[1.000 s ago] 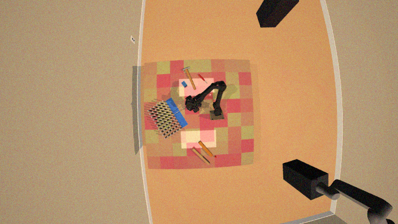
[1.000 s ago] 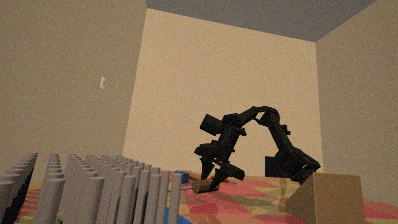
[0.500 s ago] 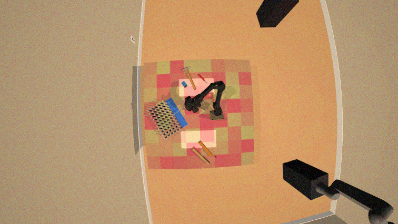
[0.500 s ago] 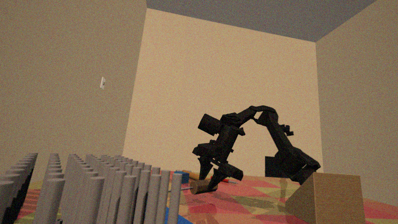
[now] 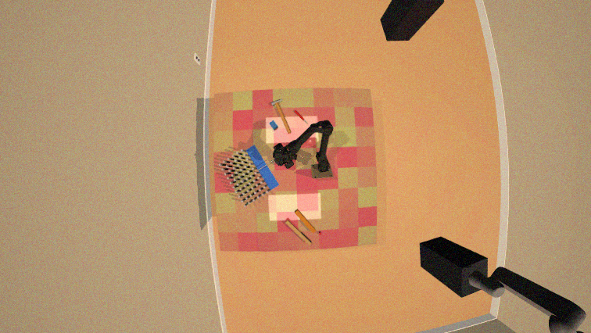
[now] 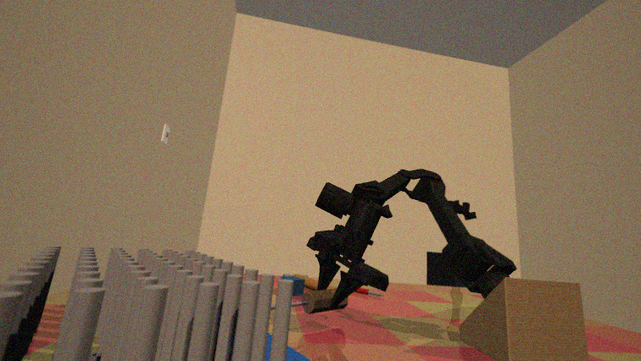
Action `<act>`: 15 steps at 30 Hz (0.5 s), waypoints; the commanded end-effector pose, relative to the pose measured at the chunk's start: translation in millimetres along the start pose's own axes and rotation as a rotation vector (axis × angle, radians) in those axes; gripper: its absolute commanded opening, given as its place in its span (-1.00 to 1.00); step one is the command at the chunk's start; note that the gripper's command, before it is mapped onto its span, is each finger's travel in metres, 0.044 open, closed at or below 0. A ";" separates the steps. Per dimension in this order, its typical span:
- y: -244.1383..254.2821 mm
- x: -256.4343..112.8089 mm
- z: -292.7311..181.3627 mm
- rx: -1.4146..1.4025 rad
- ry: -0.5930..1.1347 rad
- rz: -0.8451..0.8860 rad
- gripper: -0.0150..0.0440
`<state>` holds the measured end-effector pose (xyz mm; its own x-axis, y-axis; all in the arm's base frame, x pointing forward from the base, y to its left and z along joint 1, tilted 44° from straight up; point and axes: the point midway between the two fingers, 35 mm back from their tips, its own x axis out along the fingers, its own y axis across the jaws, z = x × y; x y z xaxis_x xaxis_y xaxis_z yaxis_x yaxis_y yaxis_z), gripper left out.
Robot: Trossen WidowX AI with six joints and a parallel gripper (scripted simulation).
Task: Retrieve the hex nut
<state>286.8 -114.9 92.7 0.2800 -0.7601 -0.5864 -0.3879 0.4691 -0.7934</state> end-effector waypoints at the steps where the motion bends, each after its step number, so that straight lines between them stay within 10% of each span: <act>1: -4.3 -0.9 5.6 0.016 -0.008 -0.009 -0.49; 15: -4.9 1.2 13.0 0.017 -0.008 -0.009 -0.49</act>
<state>294.7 -113.2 90.4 0.2810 -0.7584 -0.5881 -0.3875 0.4710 -0.7925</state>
